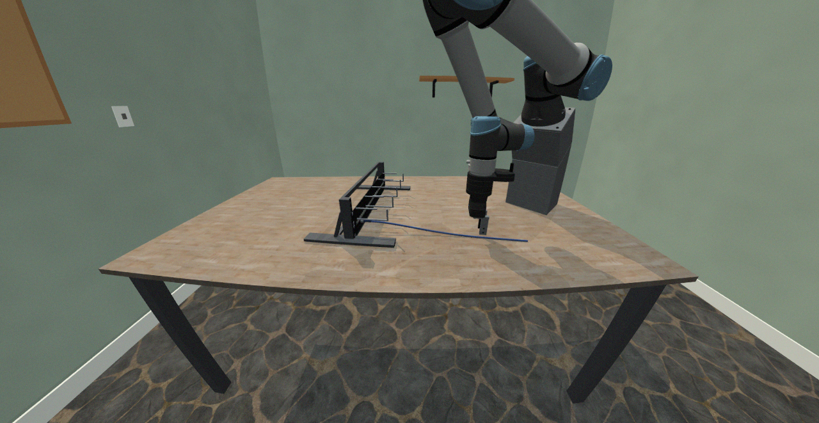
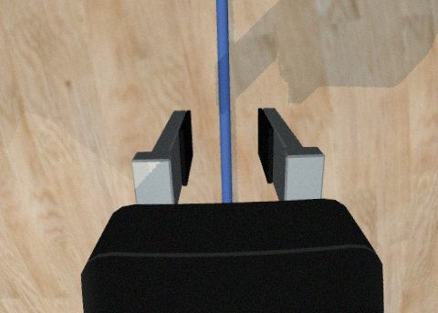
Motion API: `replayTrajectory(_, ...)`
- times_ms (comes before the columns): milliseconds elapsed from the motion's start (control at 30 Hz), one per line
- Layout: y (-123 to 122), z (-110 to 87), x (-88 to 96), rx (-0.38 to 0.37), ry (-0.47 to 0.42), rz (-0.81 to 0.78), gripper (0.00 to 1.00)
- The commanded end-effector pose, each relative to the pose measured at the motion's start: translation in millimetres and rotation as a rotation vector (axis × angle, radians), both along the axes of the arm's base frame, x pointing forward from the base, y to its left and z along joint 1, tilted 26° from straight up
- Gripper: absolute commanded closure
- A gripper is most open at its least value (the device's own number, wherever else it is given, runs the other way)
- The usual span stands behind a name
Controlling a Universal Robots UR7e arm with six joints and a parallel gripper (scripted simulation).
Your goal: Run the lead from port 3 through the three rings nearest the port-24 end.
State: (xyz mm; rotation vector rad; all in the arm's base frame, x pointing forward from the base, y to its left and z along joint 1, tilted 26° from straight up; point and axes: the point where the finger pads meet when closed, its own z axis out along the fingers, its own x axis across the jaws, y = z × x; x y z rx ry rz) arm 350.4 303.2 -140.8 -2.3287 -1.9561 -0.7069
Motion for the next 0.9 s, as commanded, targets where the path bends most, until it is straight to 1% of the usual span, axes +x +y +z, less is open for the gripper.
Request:
replayTrajectory(0, 4.5, -9.7, 5.1, 0.001, -0.005, 0.0, 0.33)
replayTrajectory(200, 5.5, -12.3, 6.0, 0.001, -0.005, 0.0, 0.33)
replayTrajectory(867, 4.8, -12.2, 5.6, 0.001, -0.004, 0.0, 0.33)
